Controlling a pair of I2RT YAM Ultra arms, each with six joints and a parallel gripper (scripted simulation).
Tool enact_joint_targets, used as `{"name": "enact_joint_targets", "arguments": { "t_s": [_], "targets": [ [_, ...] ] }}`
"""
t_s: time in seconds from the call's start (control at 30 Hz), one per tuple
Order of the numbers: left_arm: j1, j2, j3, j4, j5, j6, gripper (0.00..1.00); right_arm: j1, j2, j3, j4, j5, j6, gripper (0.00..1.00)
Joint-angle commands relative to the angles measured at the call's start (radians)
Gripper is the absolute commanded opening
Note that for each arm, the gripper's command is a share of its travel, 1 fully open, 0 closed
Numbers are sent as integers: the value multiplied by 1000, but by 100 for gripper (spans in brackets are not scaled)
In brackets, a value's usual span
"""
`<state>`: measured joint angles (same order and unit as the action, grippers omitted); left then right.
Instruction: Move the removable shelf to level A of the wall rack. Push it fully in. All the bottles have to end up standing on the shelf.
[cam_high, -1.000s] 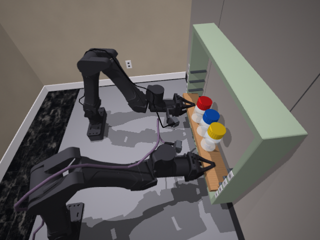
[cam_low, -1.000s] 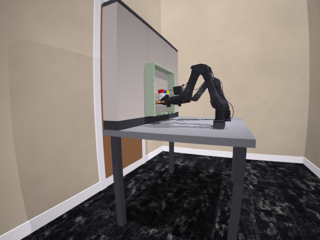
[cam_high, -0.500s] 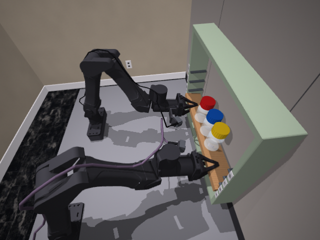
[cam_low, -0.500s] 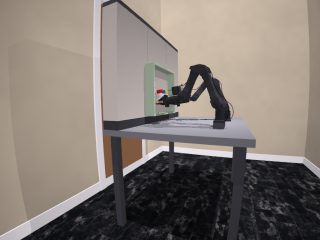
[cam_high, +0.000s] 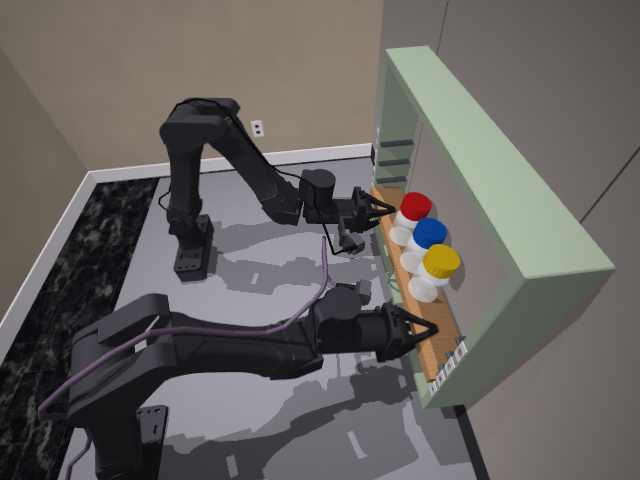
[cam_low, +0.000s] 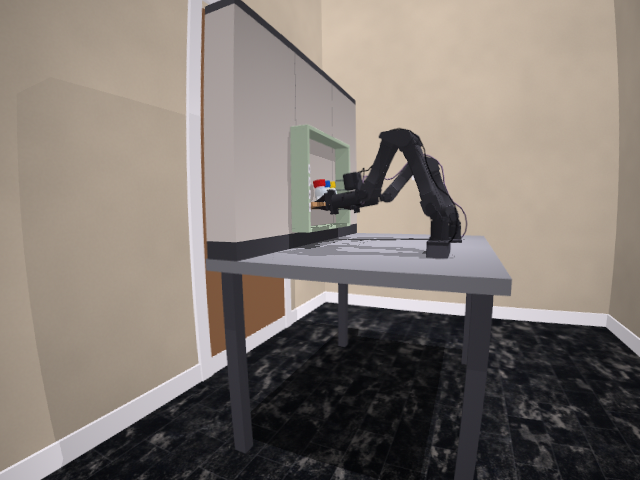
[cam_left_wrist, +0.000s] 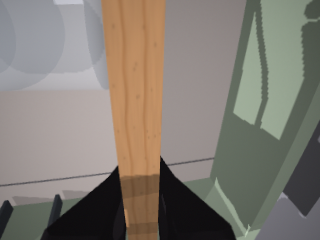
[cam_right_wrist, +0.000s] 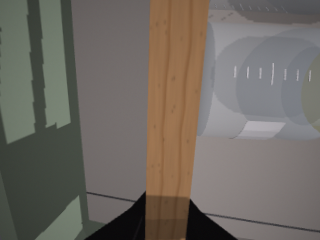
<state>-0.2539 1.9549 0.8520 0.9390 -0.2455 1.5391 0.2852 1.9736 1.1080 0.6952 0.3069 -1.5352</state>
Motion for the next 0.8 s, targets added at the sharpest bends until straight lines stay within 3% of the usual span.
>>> {"name": "enact_joint_targets", "arguments": {
  "t_s": [0.0, 0.77],
  "targets": [
    [10, -32, 57, 73, 1, 32, 0, -11, -29, 64, 75, 0, -35, 0],
    [10, -49, 64, 49, 0, 32, 0, -11, -41, 74, 54, 0, -35, 0]
  ]
}}
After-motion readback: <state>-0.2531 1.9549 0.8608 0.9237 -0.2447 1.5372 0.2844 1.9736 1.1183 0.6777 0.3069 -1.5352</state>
